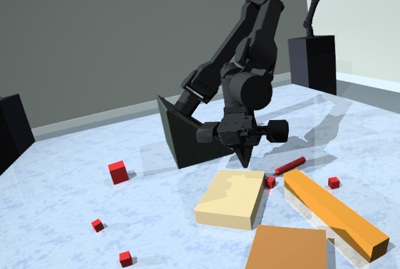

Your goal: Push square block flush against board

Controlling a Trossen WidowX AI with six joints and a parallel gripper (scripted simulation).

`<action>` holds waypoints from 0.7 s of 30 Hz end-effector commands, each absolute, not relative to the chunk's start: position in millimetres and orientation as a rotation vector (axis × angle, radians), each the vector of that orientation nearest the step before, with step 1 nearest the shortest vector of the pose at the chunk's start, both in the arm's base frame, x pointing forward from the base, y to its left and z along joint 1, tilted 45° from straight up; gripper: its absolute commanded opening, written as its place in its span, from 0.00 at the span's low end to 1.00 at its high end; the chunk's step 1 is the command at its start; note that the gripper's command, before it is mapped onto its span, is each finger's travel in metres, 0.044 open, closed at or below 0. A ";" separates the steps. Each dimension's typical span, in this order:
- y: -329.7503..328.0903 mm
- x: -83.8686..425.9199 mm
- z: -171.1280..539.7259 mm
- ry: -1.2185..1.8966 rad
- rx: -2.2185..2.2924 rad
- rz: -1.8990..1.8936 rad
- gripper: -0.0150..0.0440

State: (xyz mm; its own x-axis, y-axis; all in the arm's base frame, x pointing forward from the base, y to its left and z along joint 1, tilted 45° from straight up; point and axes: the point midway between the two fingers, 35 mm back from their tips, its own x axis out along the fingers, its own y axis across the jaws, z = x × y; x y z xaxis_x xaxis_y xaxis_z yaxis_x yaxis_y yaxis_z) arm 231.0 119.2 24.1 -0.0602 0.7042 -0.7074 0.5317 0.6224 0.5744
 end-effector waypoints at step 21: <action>126.7 236.7 10.6 1.736 1.029 0.185 0.25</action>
State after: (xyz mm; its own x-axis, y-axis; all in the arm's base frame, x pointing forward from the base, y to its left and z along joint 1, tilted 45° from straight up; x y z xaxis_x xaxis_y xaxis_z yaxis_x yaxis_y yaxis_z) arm 234.2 126.9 11.8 -0.0648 0.7057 -0.7055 0.5446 0.6174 0.5676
